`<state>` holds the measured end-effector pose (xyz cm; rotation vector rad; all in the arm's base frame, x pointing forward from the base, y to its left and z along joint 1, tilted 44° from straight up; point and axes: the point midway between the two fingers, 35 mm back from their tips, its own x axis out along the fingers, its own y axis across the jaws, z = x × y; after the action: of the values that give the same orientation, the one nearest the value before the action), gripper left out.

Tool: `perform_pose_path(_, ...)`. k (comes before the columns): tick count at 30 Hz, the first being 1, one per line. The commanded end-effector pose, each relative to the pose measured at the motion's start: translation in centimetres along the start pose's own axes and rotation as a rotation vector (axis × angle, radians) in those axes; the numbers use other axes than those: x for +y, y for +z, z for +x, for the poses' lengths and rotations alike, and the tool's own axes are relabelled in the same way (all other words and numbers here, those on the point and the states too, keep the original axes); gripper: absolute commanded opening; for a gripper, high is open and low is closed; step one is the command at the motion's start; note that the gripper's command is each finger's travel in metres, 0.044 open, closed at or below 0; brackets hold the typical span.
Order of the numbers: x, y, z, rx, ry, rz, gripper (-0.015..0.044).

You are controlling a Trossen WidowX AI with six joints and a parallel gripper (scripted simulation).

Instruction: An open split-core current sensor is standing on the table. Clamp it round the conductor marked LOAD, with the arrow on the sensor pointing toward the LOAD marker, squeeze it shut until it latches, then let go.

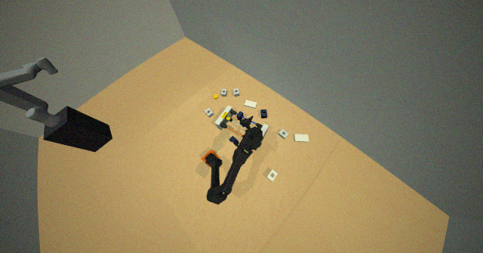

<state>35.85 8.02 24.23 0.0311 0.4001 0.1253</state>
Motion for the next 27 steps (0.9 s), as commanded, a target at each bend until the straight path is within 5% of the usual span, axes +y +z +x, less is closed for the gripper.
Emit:
perform_pose_path(1,3.8,-4.5,2.6,0.246,-0.003,-0.053,0.0440)
perform_pose_path(14,14.1,-19.7,2.2,0.861,-0.199,-0.619,0.0440)
perform_pose_path(18,15.9,-22.6,0.8,0.929,-0.277,-0.837,0.0440)
perform_pose_path(27,16.0,-22.8,0.6,0.932,-0.283,-0.855,0.0440)
